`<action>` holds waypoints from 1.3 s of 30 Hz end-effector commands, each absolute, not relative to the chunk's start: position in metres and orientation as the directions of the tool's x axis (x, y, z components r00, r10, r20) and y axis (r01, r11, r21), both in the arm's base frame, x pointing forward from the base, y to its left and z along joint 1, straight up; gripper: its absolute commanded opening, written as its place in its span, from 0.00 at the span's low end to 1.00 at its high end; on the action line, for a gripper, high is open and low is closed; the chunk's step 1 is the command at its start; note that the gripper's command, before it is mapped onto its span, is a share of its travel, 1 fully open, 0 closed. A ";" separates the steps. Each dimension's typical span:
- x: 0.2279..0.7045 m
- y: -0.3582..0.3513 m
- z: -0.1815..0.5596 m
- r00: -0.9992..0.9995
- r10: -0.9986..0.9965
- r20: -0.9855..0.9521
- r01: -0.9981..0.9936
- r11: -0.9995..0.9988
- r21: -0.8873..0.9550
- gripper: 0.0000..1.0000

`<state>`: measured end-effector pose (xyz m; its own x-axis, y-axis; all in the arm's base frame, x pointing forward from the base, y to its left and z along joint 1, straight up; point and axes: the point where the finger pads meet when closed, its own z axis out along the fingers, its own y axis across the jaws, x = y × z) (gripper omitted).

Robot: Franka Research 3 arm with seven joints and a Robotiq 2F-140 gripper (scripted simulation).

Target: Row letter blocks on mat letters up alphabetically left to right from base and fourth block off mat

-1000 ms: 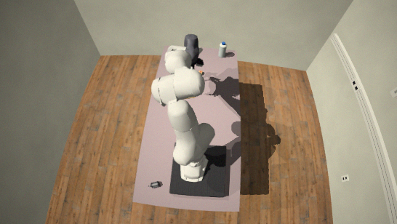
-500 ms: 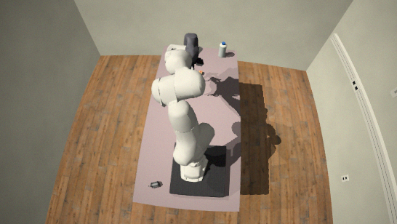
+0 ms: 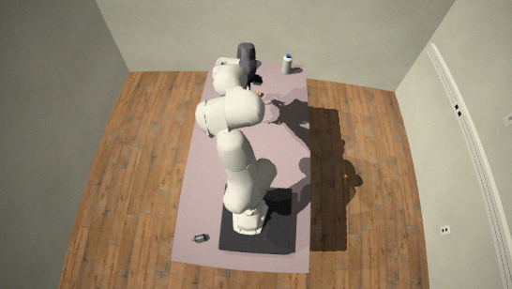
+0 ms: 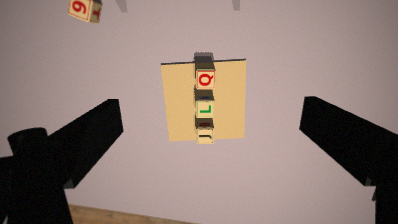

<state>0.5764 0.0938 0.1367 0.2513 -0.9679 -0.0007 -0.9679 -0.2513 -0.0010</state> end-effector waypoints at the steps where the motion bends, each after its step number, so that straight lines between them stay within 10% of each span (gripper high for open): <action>1: 0.577 0.094 0.138 0.248 -0.969 0.001 -0.969 -0.248 -0.001 1.00; 39: 0.577 0.094 0.138 0.248 -0.969 0.001 -0.969 -0.248 -0.001 1.00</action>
